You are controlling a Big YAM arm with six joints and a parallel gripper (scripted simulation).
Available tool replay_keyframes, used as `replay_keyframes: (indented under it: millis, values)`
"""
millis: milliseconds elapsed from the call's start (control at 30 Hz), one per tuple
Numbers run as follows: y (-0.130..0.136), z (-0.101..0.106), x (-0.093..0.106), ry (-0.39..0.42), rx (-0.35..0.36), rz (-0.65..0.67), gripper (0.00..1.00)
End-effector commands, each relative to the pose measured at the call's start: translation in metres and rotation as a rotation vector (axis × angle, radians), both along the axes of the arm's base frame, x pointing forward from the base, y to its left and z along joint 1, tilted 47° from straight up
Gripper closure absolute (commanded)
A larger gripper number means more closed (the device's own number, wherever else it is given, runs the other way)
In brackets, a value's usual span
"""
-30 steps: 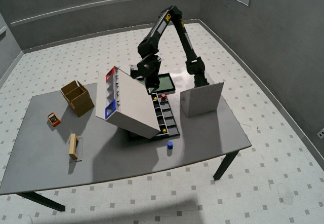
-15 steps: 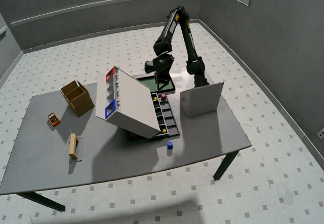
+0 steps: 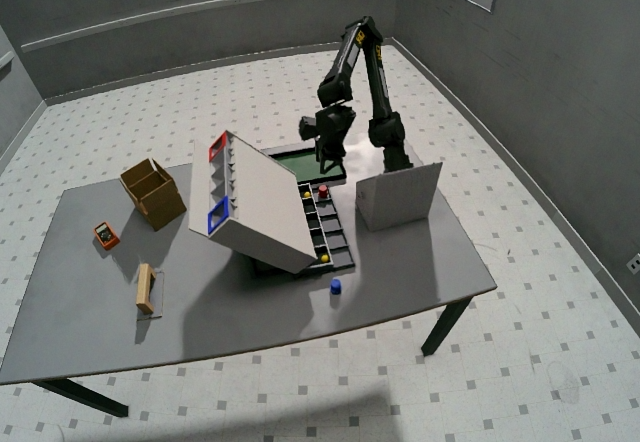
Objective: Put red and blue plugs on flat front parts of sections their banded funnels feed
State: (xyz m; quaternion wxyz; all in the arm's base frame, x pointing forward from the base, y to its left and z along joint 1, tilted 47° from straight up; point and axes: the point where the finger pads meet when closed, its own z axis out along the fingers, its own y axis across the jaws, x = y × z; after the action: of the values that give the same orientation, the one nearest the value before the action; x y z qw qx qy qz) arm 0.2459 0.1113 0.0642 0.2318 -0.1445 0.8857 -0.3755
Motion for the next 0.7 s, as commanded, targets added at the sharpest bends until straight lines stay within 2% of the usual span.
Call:
replay_keyframes:
  millis: [0, 100, 667]
  values:
    - [0.0066, 0.0023, -0.0008, -0.012, 0.015, 0.033, 0.44]
    - [0.015, 0.0079, 0.0052, -0.026, 0.034, 0.033, 0.44]
    - [0.0146, 0.0069, 0.0048, -0.023, 0.029, 0.031, 0.44]
